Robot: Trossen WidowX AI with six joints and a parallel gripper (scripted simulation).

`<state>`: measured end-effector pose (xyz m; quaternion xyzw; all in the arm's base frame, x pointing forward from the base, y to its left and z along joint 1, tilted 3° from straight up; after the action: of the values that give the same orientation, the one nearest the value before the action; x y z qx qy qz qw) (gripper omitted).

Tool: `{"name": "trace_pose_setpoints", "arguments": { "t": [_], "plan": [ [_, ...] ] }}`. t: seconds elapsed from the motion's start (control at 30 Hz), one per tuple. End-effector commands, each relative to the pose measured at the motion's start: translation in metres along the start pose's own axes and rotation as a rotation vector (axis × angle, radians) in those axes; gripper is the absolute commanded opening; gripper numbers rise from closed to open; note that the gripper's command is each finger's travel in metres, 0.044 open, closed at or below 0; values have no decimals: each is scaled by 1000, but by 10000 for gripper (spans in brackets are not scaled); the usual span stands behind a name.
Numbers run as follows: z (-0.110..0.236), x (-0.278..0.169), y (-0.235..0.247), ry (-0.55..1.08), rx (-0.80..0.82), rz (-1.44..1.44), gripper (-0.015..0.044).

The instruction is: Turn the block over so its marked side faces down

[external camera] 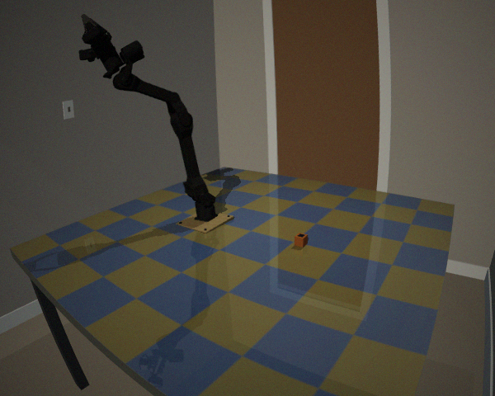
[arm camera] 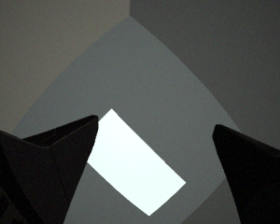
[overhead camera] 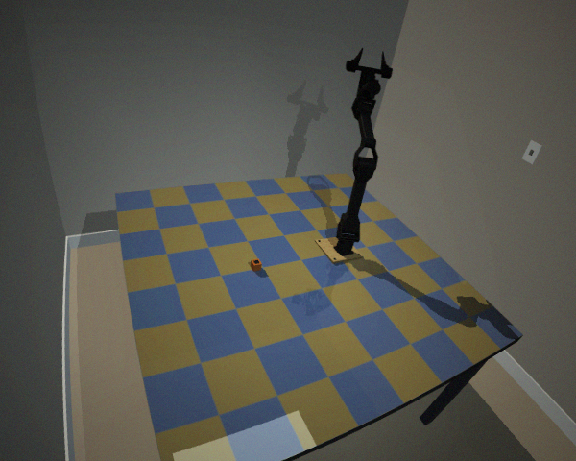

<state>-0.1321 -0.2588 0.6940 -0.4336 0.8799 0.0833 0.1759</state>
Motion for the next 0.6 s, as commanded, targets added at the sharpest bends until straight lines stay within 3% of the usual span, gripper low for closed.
{"name": "trace_pose_setpoints", "arguments": {
  "t": [0.0, 0.57],
  "plan": [
    [0, 0, -1, -3, -2, -1, 426],
    [34, 36, -131, -251, -309, 36, 440]
  ]
}}
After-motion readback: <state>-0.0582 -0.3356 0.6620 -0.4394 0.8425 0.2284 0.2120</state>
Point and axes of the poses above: the point midway between the two fingers, 35 mm back from their tips, its own z axis back along the fingers, its own y axis across the jaws, x = y × z, the point moved 5 cm from there along z, back along the fingers, and after that the axes turned 9 degrees about -z, right-handed, at the moved point
